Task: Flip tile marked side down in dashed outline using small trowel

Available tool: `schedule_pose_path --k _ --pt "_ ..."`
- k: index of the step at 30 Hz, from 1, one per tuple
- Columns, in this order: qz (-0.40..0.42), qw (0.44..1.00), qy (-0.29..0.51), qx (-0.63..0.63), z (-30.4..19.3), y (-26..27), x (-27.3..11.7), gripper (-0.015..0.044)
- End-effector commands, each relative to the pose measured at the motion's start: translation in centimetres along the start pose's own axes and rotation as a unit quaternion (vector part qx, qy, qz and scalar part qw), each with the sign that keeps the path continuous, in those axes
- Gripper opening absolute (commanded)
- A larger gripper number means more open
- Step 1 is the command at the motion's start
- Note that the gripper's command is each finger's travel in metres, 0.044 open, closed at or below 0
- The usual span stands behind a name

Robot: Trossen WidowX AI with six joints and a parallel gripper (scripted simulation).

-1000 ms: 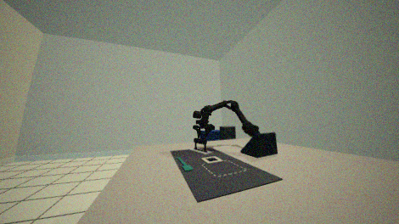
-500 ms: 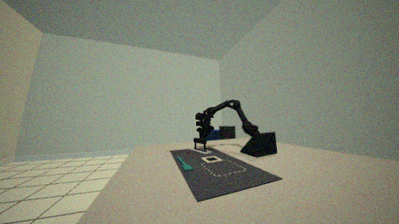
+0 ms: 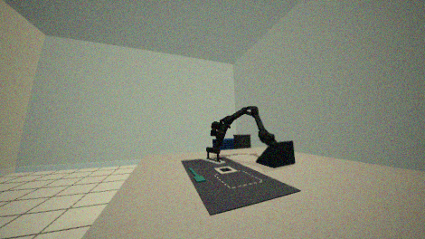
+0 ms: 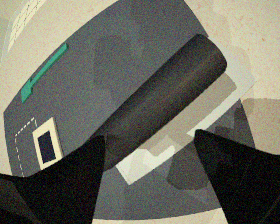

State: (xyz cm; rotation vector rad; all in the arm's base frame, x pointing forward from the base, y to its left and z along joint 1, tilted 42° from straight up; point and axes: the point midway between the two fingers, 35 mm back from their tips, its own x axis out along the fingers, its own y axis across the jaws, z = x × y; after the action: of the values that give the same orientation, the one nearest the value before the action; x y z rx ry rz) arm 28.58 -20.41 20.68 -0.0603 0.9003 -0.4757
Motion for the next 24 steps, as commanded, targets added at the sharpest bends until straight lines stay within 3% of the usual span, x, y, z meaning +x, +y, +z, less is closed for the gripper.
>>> schedule_pose_path --k 1,24 --pt "0.009 0.999 -0.013 0.052 -0.3 0.0 0.0 0.03" --pt "0.099 0.912 -0.085 0.388 -1.4 0.6 -0.4 0.03"
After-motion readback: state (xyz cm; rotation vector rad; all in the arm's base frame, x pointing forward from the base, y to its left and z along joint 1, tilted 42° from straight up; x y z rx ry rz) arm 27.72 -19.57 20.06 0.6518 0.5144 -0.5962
